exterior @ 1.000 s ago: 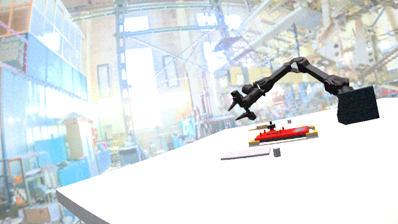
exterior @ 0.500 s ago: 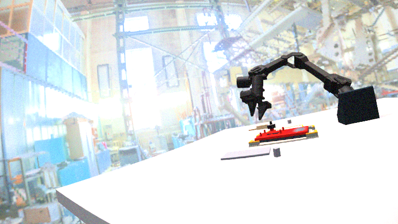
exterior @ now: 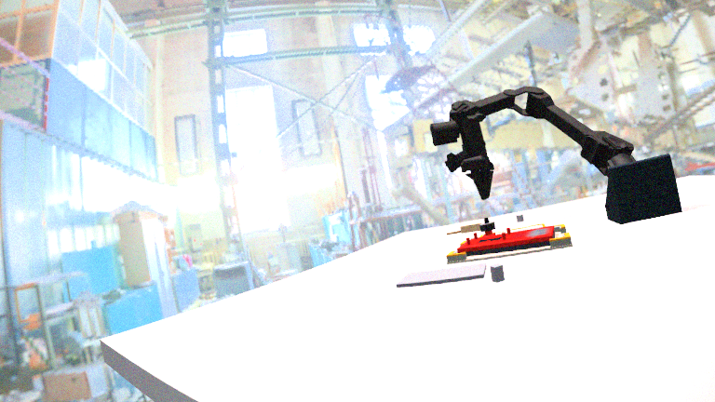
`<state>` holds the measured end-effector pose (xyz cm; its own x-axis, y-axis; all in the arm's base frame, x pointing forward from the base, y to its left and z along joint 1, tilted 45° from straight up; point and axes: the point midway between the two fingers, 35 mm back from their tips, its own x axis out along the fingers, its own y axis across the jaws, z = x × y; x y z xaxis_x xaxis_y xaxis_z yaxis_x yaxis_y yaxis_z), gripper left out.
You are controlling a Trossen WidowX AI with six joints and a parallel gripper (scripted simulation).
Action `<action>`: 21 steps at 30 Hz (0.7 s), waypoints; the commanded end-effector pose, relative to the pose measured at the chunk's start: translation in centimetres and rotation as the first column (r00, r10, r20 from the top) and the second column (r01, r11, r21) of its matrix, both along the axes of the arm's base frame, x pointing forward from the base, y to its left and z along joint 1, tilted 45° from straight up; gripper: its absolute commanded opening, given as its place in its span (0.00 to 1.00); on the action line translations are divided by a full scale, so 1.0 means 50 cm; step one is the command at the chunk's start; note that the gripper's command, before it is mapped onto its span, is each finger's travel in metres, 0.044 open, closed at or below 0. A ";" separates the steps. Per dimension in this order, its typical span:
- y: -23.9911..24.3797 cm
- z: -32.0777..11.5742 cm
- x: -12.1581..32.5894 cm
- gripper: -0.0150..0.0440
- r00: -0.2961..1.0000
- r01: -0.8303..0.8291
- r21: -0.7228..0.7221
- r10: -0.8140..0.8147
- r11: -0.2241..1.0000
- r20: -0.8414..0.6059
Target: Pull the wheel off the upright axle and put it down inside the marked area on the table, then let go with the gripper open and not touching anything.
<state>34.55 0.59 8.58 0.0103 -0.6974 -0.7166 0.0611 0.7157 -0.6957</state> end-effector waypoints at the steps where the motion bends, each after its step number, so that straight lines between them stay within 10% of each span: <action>1: -0.003 0.007 0.008 0.76 1.000 -0.003 -0.015 0.003 1.000 -0.002; 21: -0.111 -0.093 0.019 0.76 1.000 -0.003 -0.018 0.003 1.000 0.000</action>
